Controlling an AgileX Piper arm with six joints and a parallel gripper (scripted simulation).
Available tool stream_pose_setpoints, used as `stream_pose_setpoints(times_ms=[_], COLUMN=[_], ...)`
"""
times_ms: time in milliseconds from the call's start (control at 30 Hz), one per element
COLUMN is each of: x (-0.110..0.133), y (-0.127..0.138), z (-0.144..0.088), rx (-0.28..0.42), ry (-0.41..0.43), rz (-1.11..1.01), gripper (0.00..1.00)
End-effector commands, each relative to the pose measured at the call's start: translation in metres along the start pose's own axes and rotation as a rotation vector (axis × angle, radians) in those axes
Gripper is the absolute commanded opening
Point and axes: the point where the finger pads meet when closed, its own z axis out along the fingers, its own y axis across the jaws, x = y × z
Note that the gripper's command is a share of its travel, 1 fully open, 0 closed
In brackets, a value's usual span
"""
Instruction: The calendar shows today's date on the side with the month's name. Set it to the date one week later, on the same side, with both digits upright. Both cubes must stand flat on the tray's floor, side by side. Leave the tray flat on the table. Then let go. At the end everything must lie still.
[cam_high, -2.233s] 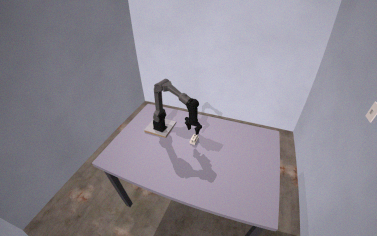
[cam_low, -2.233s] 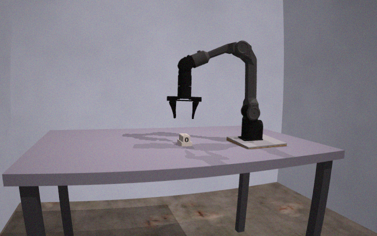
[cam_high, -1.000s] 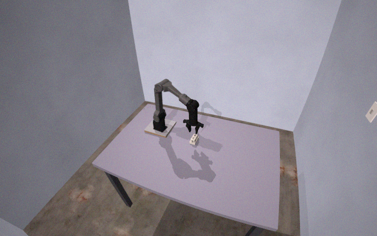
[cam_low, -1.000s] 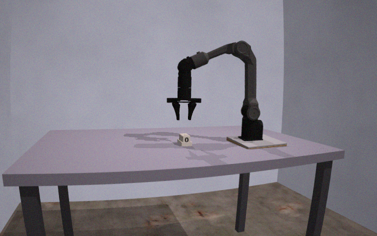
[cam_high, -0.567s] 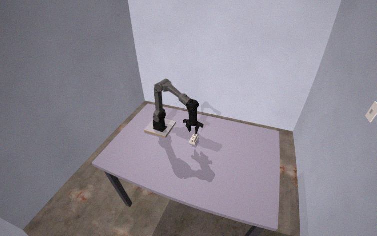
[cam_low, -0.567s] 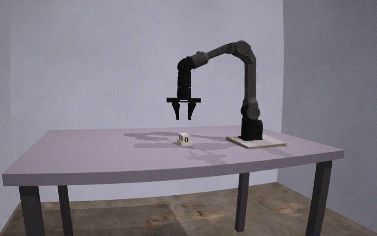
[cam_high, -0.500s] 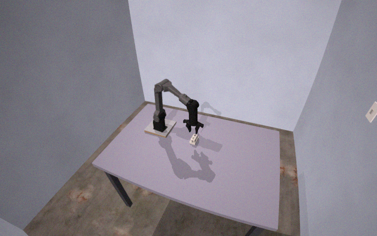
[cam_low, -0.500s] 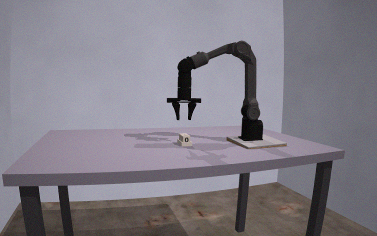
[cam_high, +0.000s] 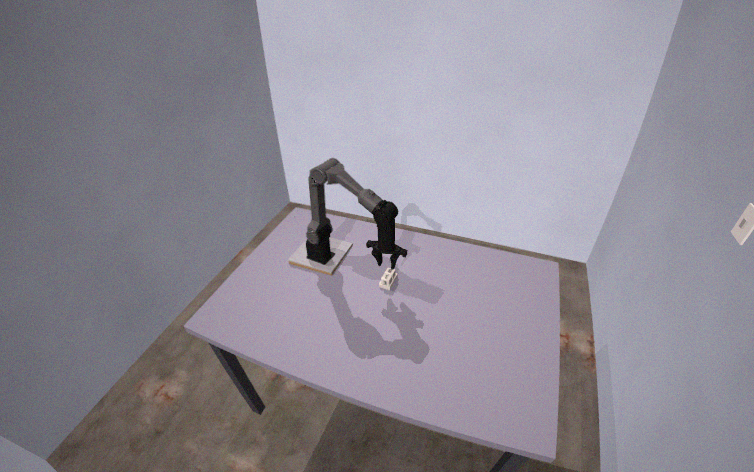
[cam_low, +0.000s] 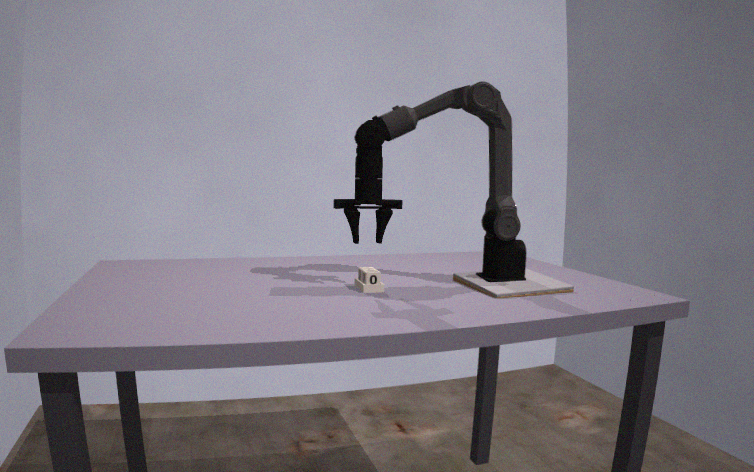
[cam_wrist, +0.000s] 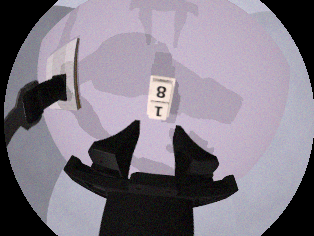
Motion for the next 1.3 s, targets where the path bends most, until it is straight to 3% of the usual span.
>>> stream_pose_setpoints(times_ms=[0, 1267], x=[0.000, 0.001], y=[0.001, 0.001], z=[0.003, 0.046], rx=[-0.004, -0.003], ry=[-0.002, -0.002], rz=[0.001, 0.001], gripper=[0.62, 0.62])
